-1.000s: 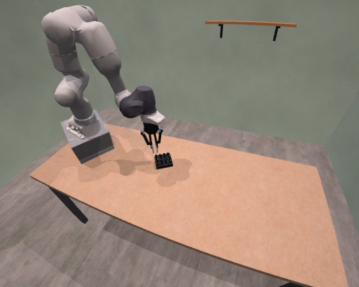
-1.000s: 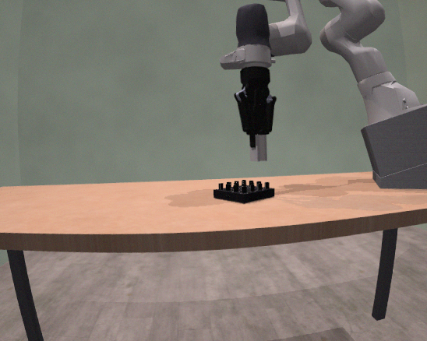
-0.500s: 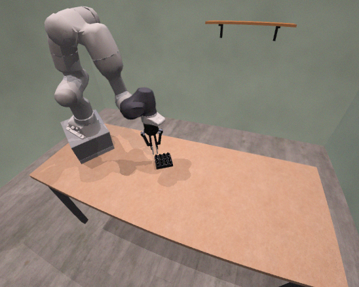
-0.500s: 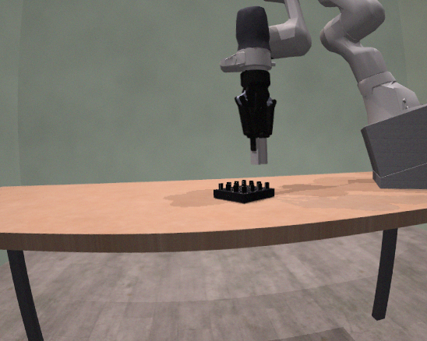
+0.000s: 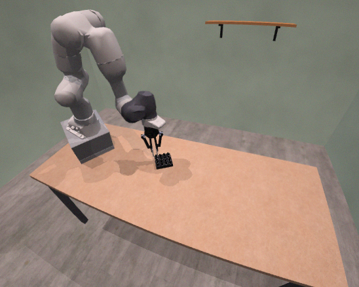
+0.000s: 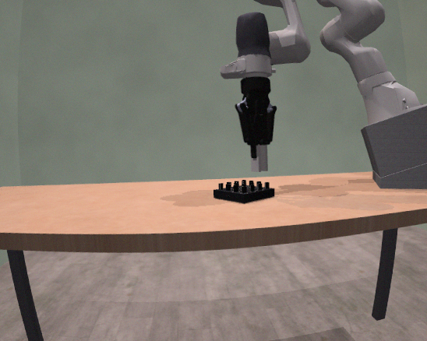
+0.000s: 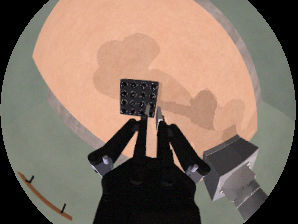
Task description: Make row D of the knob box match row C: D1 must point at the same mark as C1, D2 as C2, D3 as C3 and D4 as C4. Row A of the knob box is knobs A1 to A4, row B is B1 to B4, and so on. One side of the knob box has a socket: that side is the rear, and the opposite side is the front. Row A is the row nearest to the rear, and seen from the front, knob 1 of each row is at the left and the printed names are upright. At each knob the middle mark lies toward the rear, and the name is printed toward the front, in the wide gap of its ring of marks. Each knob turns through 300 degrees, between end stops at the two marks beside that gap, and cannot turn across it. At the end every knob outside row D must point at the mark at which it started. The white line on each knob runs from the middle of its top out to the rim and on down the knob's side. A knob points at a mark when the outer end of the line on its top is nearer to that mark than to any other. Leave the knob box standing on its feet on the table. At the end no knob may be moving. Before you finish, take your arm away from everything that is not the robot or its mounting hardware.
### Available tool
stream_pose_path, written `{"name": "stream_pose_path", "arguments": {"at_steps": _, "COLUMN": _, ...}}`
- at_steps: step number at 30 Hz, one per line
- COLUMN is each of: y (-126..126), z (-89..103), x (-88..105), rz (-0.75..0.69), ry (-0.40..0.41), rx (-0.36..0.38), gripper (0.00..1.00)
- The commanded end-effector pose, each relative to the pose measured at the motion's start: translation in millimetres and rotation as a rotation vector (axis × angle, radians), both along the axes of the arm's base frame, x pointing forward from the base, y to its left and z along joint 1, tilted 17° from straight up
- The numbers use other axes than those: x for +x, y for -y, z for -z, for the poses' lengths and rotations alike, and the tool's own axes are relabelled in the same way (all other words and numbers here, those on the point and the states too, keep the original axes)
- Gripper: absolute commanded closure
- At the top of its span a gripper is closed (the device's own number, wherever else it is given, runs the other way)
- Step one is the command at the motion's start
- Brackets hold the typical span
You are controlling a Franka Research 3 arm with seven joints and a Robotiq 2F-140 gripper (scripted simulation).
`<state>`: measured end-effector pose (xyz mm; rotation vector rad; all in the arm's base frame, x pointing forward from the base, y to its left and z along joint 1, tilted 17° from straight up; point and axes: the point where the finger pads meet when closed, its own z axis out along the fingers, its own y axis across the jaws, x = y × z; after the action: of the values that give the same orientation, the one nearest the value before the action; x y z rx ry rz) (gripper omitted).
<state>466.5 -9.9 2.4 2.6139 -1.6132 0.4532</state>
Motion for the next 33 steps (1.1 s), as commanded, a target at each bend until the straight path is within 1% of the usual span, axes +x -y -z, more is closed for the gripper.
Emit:
{"name": "stream_pose_path", "arguments": {"at_steps": 1, "y": -1.7, "z": 3.4, "x": 4.1, "rz": 0.012, "ry": 0.015, "rx": 0.008, "gripper": 0.88}}
{"name": "stream_pose_path", "arguments": {"at_steps": 17, "y": 0.5, "z": 16.7, "x": 7.2, "rz": 0.012, "ry": 0.015, "rx": 0.008, "gripper": 0.88}}
{"name": "stream_pose_path", "arguments": {"at_steps": 33, "y": 0.8, "z": 18.7, "x": 7.7, "rz": 0.012, "ry": 0.015, "rx": 0.008, "gripper": 0.88}}
